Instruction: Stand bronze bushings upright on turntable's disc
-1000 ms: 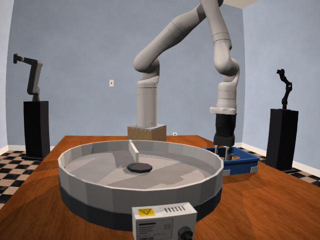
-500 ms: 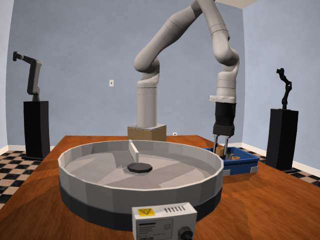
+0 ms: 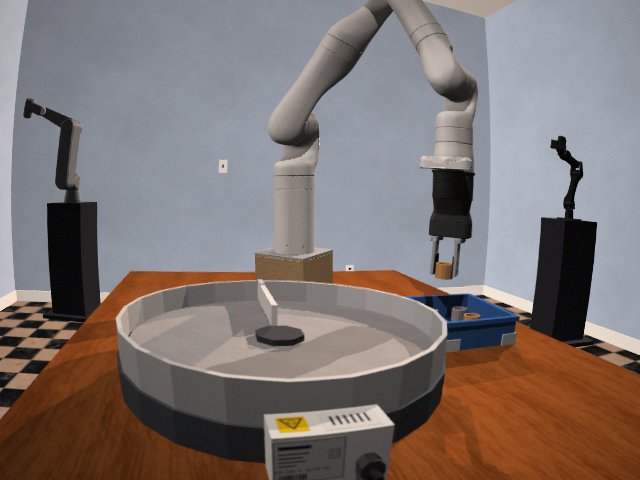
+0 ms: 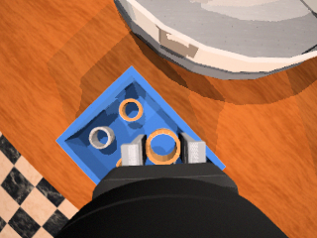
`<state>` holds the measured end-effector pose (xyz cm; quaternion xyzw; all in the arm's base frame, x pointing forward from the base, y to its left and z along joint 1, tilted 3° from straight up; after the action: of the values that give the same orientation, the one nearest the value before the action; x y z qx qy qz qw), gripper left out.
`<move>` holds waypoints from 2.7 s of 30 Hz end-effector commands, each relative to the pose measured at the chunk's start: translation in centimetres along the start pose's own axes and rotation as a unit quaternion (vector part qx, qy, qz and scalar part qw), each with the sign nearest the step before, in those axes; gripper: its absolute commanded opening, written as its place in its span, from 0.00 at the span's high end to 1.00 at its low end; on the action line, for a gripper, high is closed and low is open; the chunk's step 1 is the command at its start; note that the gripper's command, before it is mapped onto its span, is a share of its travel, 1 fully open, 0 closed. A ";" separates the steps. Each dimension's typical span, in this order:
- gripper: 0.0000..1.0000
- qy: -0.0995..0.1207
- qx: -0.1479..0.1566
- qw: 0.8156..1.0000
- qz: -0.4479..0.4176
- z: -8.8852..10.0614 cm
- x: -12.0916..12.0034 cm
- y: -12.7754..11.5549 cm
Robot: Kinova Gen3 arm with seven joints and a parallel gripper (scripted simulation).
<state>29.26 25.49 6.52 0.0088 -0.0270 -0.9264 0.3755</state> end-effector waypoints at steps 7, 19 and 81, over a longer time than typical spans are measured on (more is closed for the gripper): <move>1.00 0.007 -0.002 1.000 0.002 1.7 -0.4 -0.2; 1.00 0.007 -0.002 1.000 0.002 1.7 -0.4 -0.2; 1.00 0.007 -0.002 1.000 0.002 1.6 6.0 11.4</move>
<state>32.07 15.26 8.48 0.0137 -0.0247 -0.9179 0.3958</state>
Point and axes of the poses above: the point where the finger pads meet when closed, its own z axis back along the fingers, its own x axis across the jaws, y = z × x, the point moved 4 cm from there along z, back along the fingers, and after that the axes turned 11 degrees about -z, right-handed, at the moved point
